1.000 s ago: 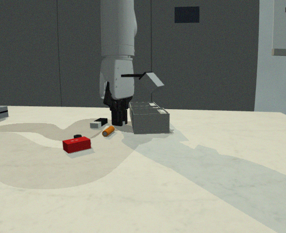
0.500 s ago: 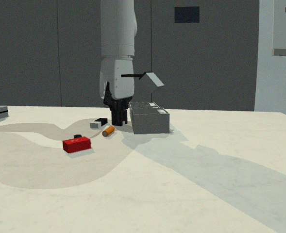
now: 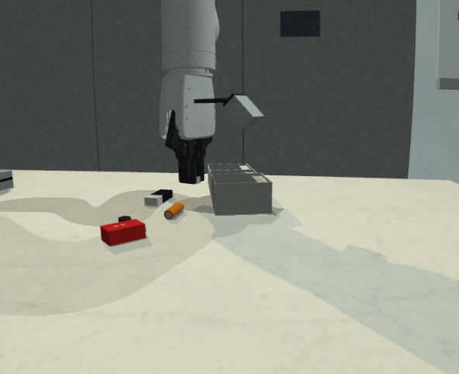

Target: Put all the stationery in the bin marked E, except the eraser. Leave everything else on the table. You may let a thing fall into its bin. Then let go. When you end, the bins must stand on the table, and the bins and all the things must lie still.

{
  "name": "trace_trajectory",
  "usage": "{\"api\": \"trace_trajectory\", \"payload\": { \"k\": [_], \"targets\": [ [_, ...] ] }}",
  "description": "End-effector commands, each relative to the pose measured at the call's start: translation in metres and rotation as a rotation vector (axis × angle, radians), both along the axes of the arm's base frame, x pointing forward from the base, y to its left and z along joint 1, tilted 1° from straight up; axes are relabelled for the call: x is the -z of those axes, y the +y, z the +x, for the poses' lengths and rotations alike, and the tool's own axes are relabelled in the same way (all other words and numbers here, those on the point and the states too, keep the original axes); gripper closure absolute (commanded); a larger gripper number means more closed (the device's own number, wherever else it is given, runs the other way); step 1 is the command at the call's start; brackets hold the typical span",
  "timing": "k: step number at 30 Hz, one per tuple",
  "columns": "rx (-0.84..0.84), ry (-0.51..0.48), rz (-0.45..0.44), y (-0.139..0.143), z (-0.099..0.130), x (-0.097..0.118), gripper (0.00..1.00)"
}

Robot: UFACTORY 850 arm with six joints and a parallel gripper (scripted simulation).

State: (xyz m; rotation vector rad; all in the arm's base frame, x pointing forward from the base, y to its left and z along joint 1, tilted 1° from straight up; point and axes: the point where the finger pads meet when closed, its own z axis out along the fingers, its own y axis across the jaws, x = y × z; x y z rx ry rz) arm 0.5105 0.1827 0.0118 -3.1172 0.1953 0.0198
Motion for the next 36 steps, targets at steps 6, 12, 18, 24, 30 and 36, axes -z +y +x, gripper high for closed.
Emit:
{"api": "trace_trajectory", "payload": {
  "k": [6, 12, 18, 24, 30, 36],
  "targets": [
    [0.000, -0.001, 0.000, 0.000, 0.001, -0.026, 1.00],
    [0.000, -0.001, 0.000, 0.000, 0.001, -0.030, 1.00],
    [0.000, -0.001, 0.000, 0.000, 0.001, -0.030, 1.00],
    [0.000, -0.001, 0.000, 0.000, 0.001, -0.036, 1.00],
    [0.000, -0.001, 0.000, 0.018, 0.002, -0.037, 1.00],
    [0.000, -0.001, 0.000, 0.042, 0.003, -0.037, 1.00]
  ]
}}
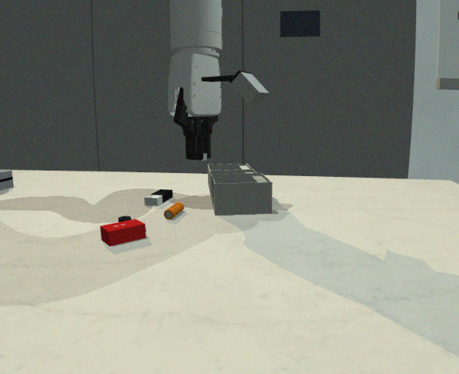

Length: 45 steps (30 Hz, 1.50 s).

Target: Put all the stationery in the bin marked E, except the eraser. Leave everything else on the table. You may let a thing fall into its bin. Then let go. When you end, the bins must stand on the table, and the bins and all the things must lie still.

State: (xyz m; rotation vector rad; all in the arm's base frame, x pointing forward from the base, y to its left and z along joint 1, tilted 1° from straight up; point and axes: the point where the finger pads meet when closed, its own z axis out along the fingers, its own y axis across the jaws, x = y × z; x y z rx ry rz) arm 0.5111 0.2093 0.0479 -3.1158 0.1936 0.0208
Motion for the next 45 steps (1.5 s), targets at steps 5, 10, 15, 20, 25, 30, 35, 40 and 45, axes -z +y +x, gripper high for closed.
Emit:
{"api": "trace_trajectory", "payload": {
  "k": [5, 10, 15, 20, 25, 30, 35, 40, 45],
  "targets": [
    [0.051, -0.001, -0.002, 0.036, 0.003, -0.001, 1.00],
    [0.227, 0.003, 0.000, 0.066, 0.004, -0.002, 1.00],
    [0.316, 0.007, 0.005, 0.084, 0.005, -0.002, 1.00],
    [0.499, 0.015, 0.015, 0.110, 0.006, -0.003, 1.00],
    [0.644, 0.023, 0.023, 0.110, 0.006, -0.003, 1.00],
    [0.791, 0.027, 0.018, 0.110, 0.007, -0.003, 1.00],
    [0.917, 0.024, 0.003, 0.110, 0.006, -0.003, 1.00],
    [0.979, 0.018, -0.012, 0.110, 0.006, -0.003, 1.00],
    [0.979, 0.018, -0.012, 0.110, 0.006, -0.003, 1.00]
  ]
}}
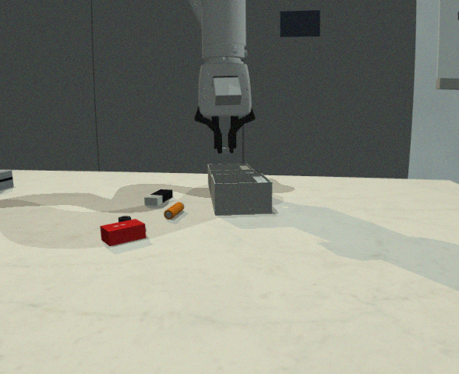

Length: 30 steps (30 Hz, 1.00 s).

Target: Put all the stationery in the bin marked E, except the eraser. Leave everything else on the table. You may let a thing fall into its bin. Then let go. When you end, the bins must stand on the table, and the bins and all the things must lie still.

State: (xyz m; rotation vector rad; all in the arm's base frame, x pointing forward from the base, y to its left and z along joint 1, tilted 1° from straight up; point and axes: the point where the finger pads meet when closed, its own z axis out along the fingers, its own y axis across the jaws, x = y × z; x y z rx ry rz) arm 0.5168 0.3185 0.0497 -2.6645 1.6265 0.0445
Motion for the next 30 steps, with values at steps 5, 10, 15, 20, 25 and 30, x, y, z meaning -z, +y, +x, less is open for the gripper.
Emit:
{"api": "trace_trajectory", "payload": {
  "k": [5, 10, 15, 20, 25, 30],
  "targets": [
    [0.007, -0.004, -0.012, 0.001, 0.001, -0.001, 1.00],
    [0.007, -0.004, -0.012, 0.001, 0.001, -0.001, 1.00],
    [0.007, -0.004, -0.012, 0.001, 0.001, 0.007, 1.00],
    [0.007, -0.004, -0.012, 0.001, 0.000, 0.015, 1.00],
    [0.007, -0.004, -0.012, 0.001, 0.000, 0.023, 1.00],
    [0.007, -0.004, -0.012, 0.002, 0.000, 0.033, 1.00]
  ]
}}
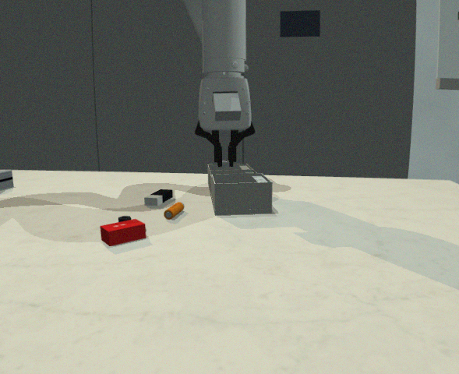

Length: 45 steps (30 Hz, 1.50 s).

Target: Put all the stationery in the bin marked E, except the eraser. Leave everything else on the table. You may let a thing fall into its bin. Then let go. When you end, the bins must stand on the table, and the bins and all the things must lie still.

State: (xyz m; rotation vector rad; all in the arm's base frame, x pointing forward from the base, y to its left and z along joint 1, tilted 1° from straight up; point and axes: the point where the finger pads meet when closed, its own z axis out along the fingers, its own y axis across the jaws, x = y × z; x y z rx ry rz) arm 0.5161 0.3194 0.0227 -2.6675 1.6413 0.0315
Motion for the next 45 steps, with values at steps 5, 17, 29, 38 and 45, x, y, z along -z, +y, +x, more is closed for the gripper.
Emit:
{"api": "trace_trajectory", "payload": {
  "k": [5, 17, 29, 38, 45],
  "targets": [
    [0.000, -0.002, 0.001, 0.001, 0.001, 0.016, 1.00],
    [0.000, -0.002, 0.001, 0.001, 0.001, 0.023, 1.00],
    [0.000, -0.002, 0.001, 0.001, 0.001, 0.023, 0.71],
    [0.000, -0.002, 0.001, 0.001, 0.001, 0.023, 0.71],
    [0.000, -0.002, 0.001, 0.001, 0.001, 0.021, 0.71]
  ]
}}
